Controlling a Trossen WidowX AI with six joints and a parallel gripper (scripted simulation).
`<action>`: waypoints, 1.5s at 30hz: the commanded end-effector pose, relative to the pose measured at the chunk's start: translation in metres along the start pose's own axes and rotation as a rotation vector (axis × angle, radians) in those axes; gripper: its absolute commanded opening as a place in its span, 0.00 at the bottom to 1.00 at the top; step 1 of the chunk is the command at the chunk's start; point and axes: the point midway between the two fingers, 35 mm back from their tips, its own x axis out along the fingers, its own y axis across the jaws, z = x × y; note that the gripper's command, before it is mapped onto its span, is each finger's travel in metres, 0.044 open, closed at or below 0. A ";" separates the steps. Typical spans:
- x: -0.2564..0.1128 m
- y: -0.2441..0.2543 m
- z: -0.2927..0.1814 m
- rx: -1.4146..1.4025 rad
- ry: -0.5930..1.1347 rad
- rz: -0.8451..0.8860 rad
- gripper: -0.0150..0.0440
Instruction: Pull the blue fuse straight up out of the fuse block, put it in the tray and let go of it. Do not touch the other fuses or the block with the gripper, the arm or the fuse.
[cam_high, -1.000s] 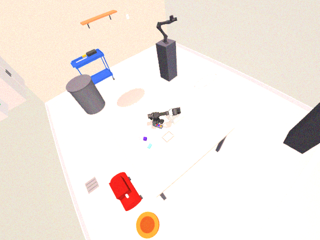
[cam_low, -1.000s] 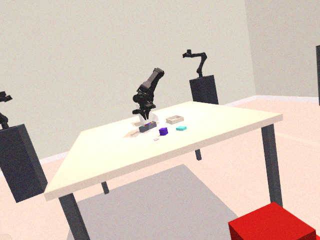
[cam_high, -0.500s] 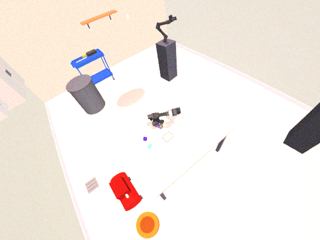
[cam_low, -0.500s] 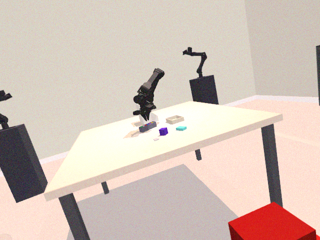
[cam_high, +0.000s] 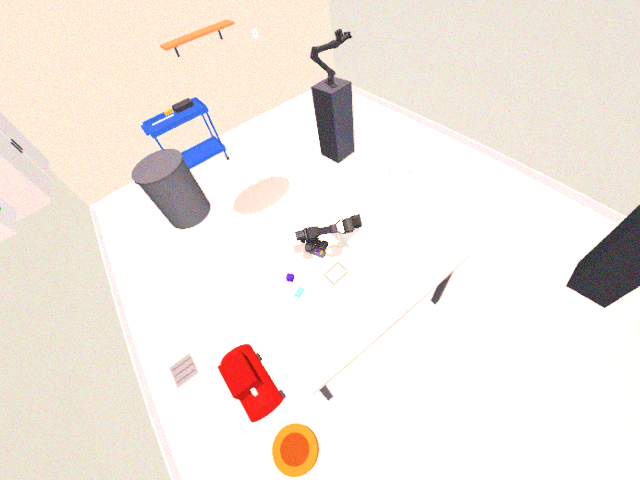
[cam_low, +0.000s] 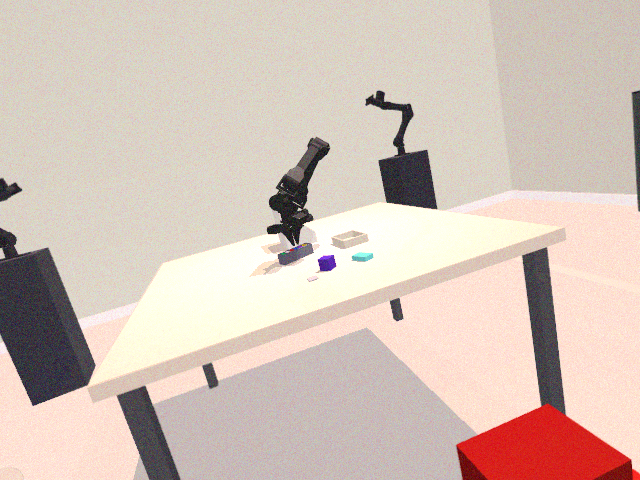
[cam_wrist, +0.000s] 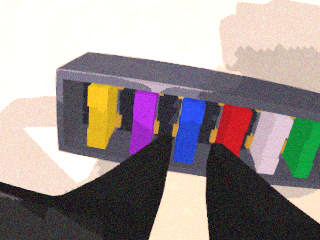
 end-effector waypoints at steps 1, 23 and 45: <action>0.004 0.000 0.000 0.005 -0.004 0.003 0.38; 0.018 0.001 0.000 0.005 -0.005 0.004 0.38; 0.014 0.000 0.000 0.001 0.000 0.002 0.25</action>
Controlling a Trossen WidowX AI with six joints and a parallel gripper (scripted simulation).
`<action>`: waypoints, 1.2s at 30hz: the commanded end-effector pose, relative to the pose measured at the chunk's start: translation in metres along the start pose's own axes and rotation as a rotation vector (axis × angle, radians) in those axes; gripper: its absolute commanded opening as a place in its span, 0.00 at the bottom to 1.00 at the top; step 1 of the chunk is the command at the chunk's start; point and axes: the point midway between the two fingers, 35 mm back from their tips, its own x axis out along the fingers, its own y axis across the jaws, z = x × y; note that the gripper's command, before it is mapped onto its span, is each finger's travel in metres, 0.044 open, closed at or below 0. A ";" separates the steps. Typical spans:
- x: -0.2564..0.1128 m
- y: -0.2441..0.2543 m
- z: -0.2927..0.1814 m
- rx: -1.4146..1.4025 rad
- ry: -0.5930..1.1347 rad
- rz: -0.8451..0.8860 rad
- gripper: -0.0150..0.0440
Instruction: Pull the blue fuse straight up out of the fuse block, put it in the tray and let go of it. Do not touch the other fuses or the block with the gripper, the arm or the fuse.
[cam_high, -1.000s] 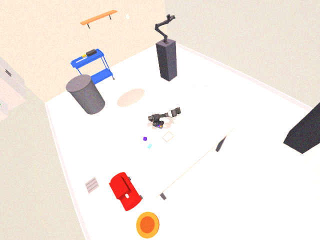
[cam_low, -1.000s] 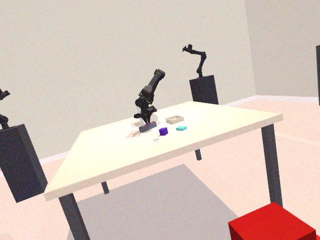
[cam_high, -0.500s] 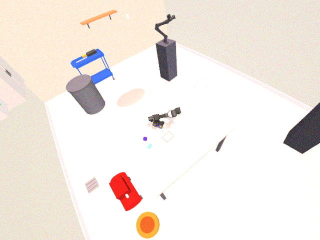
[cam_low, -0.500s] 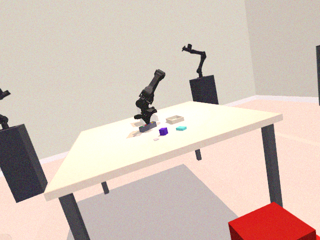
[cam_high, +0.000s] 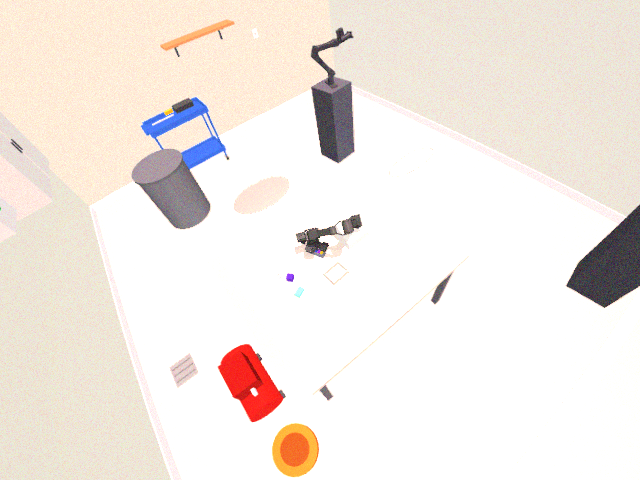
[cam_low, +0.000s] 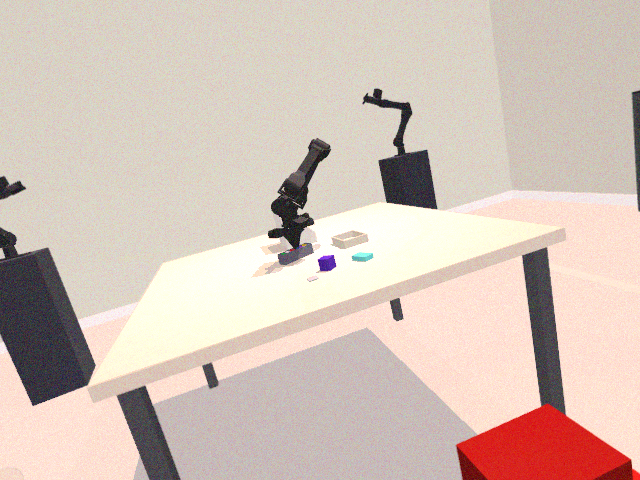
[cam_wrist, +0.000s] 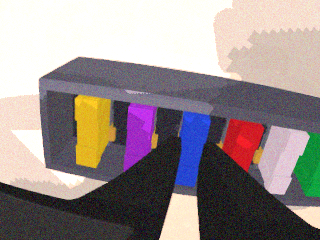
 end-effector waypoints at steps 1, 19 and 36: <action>-0.002 0.000 0.000 -0.003 0.000 -0.001 0.25; -0.011 -0.001 0.000 -0.002 -0.001 -0.002 0.25; -0.019 -0.001 0.001 -0.001 -0.002 -0.002 0.25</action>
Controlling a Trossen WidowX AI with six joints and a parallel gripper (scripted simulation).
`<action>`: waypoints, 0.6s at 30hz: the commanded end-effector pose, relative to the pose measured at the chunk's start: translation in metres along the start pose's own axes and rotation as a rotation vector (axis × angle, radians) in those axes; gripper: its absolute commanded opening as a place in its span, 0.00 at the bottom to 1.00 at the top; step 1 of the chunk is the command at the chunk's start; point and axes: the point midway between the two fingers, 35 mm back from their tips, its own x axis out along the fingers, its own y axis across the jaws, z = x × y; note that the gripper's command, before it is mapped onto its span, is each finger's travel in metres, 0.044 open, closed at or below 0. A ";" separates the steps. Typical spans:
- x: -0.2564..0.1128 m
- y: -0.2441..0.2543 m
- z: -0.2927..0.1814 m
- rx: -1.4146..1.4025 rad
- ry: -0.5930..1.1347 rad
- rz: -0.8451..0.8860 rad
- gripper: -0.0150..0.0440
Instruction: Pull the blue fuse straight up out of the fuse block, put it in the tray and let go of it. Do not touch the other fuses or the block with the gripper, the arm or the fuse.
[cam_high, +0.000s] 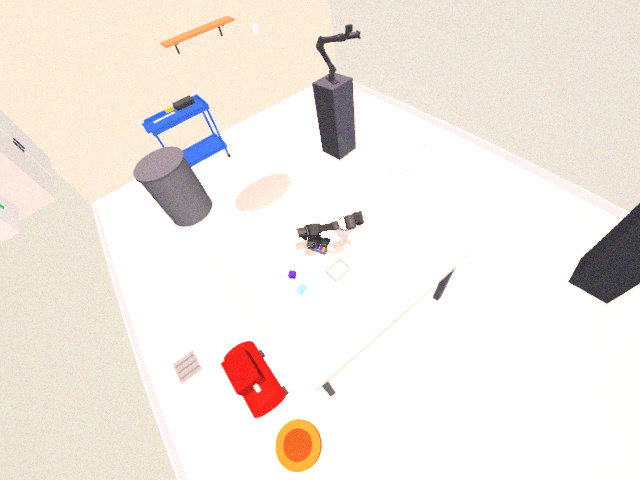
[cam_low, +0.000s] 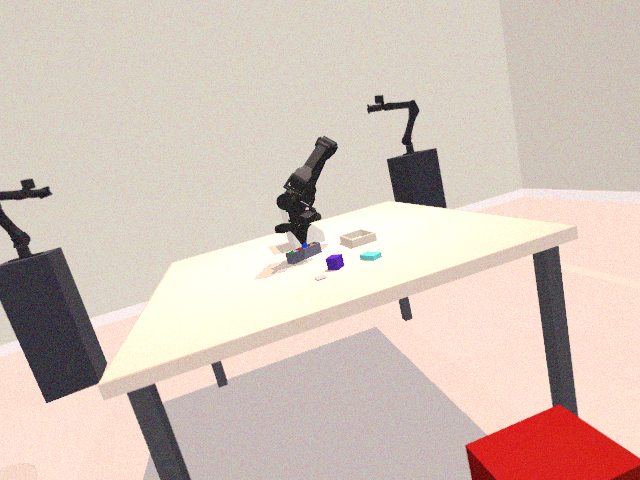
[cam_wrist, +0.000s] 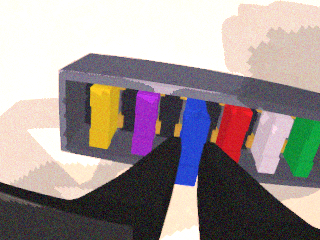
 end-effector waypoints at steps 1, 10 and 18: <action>-0.003 -0.001 0.000 -0.003 0.002 -0.003 0.25; -0.007 -0.001 0.000 -0.003 0.002 -0.003 0.25; -0.011 -0.001 0.000 -0.002 0.001 -0.003 0.25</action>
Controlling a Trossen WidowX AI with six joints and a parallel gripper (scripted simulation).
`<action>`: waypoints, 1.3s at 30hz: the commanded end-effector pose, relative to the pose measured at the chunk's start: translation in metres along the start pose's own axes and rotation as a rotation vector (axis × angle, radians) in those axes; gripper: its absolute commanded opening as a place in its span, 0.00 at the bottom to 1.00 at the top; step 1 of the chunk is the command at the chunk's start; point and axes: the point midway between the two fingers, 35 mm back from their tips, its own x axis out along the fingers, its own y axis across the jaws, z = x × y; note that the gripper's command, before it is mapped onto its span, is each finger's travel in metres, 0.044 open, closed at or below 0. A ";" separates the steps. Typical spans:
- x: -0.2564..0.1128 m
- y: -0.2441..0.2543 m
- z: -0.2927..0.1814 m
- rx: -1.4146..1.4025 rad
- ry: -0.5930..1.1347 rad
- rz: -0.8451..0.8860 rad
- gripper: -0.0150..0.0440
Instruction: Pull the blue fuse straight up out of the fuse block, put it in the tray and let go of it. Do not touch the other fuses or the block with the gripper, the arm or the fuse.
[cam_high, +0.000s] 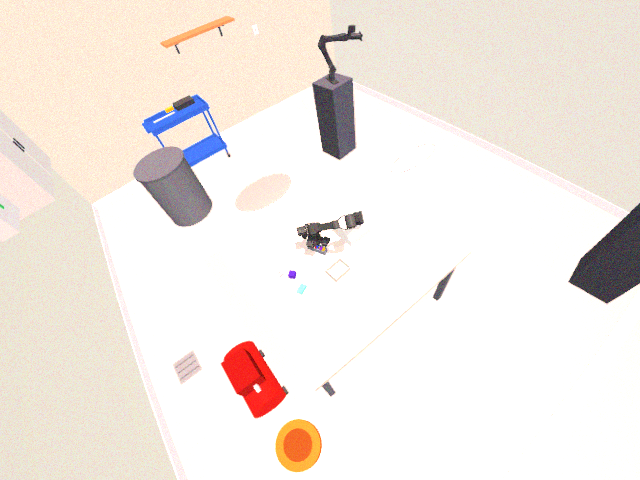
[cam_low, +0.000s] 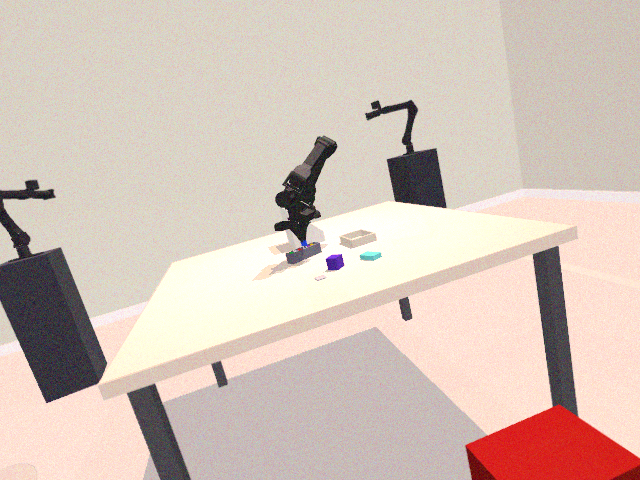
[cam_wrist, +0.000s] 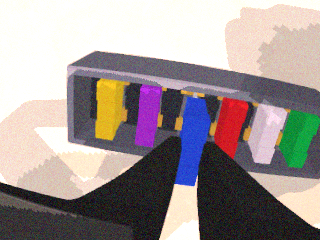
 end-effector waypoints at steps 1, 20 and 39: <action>-0.003 -0.001 0.000 -0.003 0.002 -0.003 0.25; -0.014 0.000 0.000 -0.002 0.001 -0.003 0.25; -0.034 0.018 0.018 0.000 0.006 -0.014 0.25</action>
